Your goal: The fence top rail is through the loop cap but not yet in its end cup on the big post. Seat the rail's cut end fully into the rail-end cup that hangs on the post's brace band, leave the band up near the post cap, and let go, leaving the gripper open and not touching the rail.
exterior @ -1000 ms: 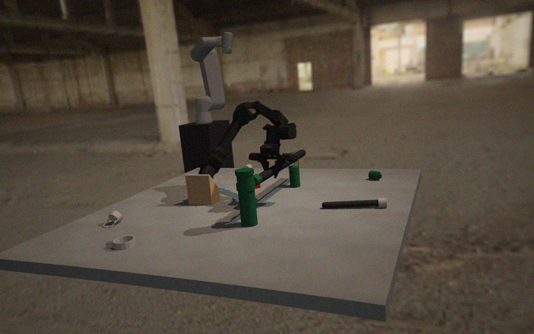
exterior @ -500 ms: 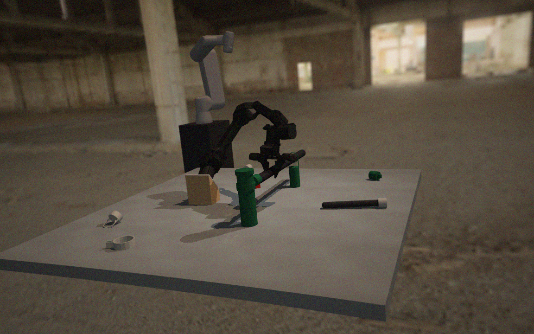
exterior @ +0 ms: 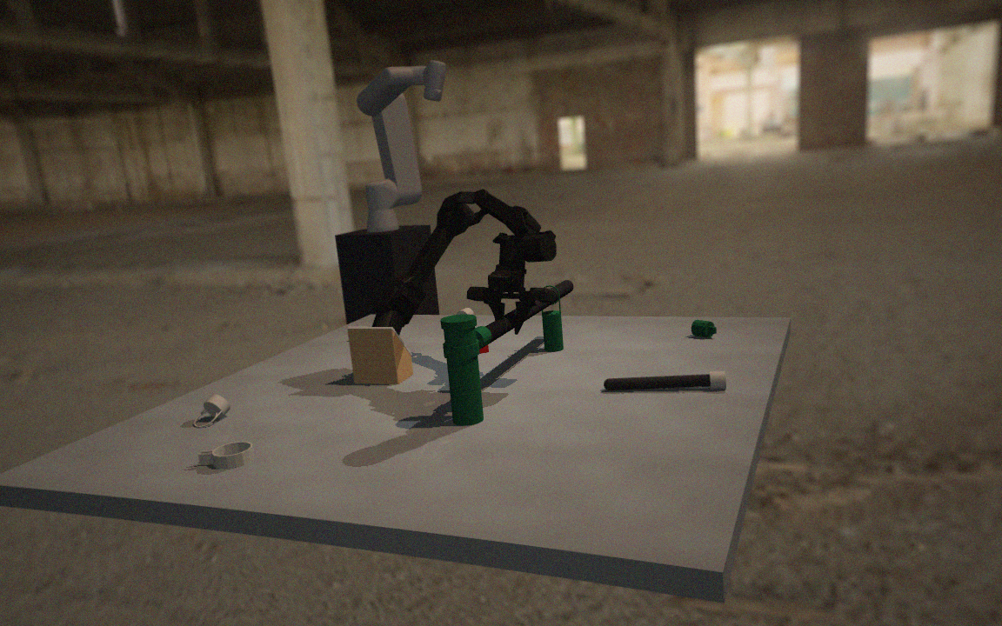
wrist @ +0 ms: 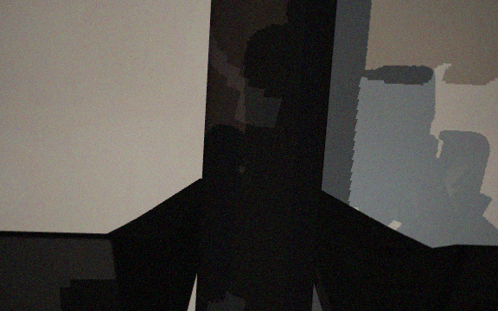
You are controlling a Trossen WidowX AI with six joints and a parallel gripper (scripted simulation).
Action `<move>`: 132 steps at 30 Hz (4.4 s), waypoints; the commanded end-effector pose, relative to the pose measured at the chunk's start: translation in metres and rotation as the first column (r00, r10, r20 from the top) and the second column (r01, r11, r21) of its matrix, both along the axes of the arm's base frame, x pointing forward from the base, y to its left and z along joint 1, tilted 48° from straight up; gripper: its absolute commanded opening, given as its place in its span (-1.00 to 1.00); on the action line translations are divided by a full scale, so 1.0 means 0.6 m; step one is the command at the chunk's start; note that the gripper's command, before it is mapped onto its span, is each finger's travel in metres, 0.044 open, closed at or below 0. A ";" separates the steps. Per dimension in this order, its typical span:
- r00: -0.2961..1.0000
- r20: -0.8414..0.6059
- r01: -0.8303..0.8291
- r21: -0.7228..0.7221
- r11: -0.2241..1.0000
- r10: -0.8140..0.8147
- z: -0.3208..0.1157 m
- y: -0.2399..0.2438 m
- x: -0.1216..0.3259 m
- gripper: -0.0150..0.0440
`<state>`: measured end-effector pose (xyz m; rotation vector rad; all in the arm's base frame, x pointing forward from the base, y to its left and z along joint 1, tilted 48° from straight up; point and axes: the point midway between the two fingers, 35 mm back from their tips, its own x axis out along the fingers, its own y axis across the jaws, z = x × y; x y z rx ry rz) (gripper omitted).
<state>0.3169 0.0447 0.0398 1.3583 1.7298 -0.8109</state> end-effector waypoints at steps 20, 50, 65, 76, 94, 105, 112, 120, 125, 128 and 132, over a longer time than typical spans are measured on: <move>1.000 0.001 0.001 -0.006 1.000 -0.001 -0.002 -0.005 0.001 -0.49; 1.000 0.001 0.001 -0.010 1.000 -0.001 -0.005 -0.011 0.002 -0.49; 1.000 -0.005 -0.003 0.004 1.000 0.003 -0.004 -0.001 0.000 -0.49; 1.000 -0.005 -0.003 0.004 1.000 0.003 -0.007 -0.009 0.001 -0.49; 1.000 -0.005 -0.003 0.004 1.000 0.003 -0.007 -0.021 0.004 -0.49; 1.000 -0.005 -0.003 0.003 1.000 0.003 -0.007 -0.028 0.005 -0.49; 1.000 -0.005 -0.003 0.003 1.000 0.003 -0.011 -0.031 0.006 -0.49; 1.000 -0.005 -0.003 0.003 1.000 0.003 -0.016 -0.033 0.007 -0.49; 1.000 -0.005 -0.003 0.003 1.000 0.003 -0.020 -0.035 0.007 -0.49; 1.000 -0.005 -0.003 0.003 1.000 0.003 -0.021 -0.036 0.007 -0.49; 1.000 -0.005 -0.003 0.003 1.000 0.003 -0.024 -0.038 0.007 -0.49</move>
